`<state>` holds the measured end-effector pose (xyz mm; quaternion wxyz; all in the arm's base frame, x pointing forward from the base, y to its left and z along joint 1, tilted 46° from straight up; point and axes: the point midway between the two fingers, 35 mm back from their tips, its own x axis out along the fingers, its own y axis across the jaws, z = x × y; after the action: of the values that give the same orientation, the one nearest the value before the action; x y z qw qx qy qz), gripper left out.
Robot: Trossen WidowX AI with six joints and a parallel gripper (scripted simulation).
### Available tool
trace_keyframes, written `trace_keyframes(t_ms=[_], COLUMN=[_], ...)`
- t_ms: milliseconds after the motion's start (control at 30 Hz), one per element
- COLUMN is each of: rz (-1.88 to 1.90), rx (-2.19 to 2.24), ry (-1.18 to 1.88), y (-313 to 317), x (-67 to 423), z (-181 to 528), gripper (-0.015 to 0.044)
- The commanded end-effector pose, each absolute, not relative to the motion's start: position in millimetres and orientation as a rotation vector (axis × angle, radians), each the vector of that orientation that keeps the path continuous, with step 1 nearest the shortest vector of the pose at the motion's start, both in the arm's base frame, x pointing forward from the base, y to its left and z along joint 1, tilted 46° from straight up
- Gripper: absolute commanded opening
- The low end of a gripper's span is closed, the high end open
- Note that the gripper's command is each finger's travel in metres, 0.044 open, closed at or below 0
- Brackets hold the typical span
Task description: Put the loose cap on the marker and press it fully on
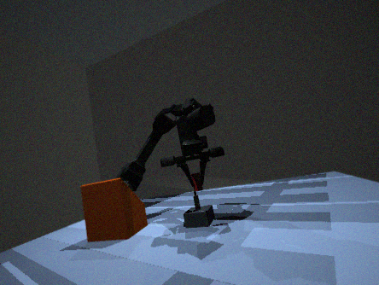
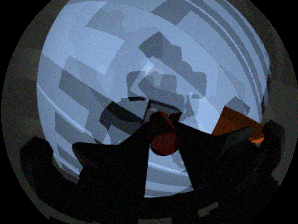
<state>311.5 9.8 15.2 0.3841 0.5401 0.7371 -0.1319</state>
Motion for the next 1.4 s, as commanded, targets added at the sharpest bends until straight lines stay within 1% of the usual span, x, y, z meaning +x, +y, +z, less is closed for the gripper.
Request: trace_keyframes(t_ms=[0,400,1367], rz=[-0.344,-0.331,-0.331], rx=[1.378,1.382,1.382], ry=[1.881,1.881,1.880], y=[12,18,45], x=[303,286,283], z=[24,46,19], gripper=[0.0000,0.0000,0.0000])
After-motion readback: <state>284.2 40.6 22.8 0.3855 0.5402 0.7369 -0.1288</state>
